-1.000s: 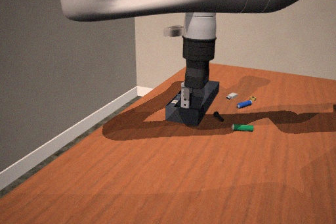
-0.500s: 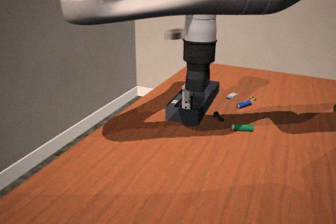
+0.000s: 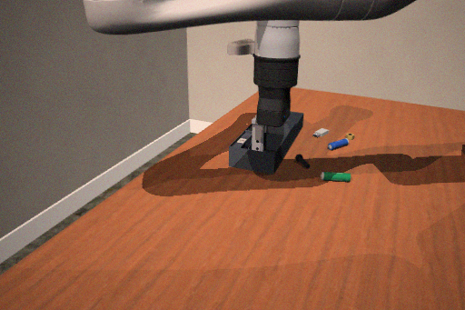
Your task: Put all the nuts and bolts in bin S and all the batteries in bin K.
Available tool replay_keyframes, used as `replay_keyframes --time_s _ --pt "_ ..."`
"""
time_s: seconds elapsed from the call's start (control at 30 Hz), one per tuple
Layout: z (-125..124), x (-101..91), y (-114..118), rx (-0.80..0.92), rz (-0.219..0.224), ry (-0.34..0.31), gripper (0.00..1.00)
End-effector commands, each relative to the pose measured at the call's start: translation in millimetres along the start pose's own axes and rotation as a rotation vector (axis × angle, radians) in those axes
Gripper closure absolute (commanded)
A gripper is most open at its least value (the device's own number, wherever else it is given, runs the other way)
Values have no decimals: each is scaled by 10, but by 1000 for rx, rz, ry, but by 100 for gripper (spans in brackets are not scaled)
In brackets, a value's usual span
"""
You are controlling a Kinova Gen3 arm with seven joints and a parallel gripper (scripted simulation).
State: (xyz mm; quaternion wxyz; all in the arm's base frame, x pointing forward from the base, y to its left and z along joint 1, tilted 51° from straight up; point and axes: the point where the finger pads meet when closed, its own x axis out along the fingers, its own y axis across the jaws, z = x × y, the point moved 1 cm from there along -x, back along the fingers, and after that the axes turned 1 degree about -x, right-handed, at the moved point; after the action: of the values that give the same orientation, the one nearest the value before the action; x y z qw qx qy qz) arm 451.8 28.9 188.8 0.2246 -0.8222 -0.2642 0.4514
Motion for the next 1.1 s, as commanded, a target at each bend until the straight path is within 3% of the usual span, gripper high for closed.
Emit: replay_keyframes --time_s 0.0,0.57,1.07 --pt "-5 -6 2 0 1 2 69" --pt "-5 -6 2 0 1 2 69" --pt "-4 -179 1 0 1 1 69"
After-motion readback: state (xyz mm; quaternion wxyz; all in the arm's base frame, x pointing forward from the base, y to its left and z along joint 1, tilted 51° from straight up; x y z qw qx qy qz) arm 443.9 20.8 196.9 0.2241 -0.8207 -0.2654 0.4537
